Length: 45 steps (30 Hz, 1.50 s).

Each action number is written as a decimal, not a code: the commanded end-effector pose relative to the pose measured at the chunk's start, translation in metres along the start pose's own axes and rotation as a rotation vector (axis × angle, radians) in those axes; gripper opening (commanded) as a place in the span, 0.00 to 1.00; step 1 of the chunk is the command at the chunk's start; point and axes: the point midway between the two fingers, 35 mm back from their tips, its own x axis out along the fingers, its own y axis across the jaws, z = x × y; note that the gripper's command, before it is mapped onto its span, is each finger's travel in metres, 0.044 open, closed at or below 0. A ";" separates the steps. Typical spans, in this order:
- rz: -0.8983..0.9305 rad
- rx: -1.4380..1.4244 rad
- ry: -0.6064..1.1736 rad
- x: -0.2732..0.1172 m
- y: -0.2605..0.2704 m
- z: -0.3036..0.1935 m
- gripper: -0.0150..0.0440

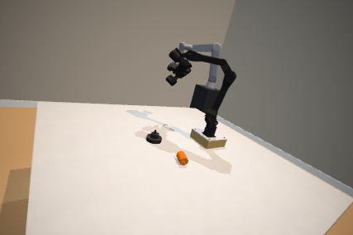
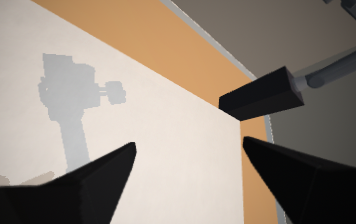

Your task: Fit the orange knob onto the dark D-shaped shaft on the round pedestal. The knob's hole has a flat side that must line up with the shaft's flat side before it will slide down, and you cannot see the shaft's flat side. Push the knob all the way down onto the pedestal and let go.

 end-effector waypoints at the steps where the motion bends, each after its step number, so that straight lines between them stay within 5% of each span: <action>1: 0.161 -0.249 -0.047 -0.015 0.074 0.003 1.00; 12: 0.441 -0.842 -0.192 -0.082 0.227 -0.042 1.00; 22: 0.727 -1.490 -0.375 -0.167 0.333 -0.155 1.00; 33: 0.941 -2.165 -0.507 -0.239 0.363 -0.321 1.00; 45: 0.949 -2.201 -0.513 -0.229 0.378 -0.334 1.00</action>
